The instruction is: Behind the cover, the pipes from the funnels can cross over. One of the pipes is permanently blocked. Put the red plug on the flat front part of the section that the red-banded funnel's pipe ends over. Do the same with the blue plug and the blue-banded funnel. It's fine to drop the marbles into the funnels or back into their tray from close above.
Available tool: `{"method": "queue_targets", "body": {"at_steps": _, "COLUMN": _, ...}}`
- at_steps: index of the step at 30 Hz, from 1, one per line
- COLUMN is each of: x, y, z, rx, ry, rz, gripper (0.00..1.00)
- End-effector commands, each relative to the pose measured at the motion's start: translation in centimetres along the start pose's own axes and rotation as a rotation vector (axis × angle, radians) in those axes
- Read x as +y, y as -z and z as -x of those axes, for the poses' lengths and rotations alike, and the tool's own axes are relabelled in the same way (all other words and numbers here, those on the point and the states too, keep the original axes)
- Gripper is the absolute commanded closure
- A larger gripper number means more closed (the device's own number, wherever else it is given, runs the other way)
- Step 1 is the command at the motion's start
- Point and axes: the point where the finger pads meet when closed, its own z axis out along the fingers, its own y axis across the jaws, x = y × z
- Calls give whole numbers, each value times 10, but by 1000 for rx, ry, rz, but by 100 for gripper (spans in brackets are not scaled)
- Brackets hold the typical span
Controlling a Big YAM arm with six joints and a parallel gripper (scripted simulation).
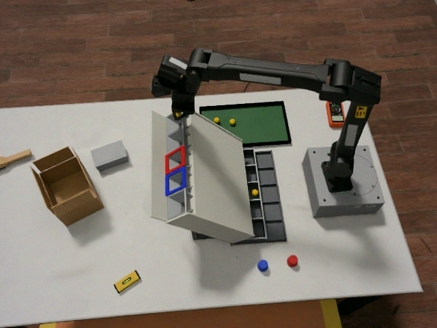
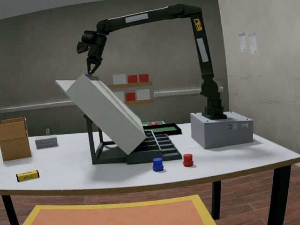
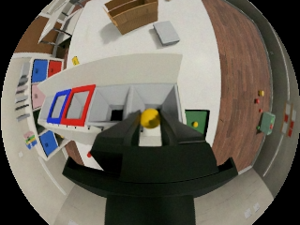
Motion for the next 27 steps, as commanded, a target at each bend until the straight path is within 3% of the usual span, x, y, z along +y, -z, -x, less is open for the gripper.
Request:
{"method": "queue_targets", "body": {"at_steps": 1, "x": 4, "y": 26, "z": 31, "rx": -57, "ry": 12, "rz": -15, "gripper": 100}}
{"method": "queue_targets", "body": {"at_steps": 4, "x": 4, "y": 27, "z": 31, "rx": -55, "ry": 11, "rz": -15, "gripper": 100}}
{"method": "queue_targets", "body": {"at_steps": 5, "x": 0, "y": 7, "z": 5, "rx": -13, "ry": 1, "rz": -3, "gripper": 41}}
{"method": "queue_targets", "body": {"at_steps": 27, "x": 1, "y": 10, "z": 6, "rx": -16, "ry": 1, "rz": -3, "gripper": 41}}
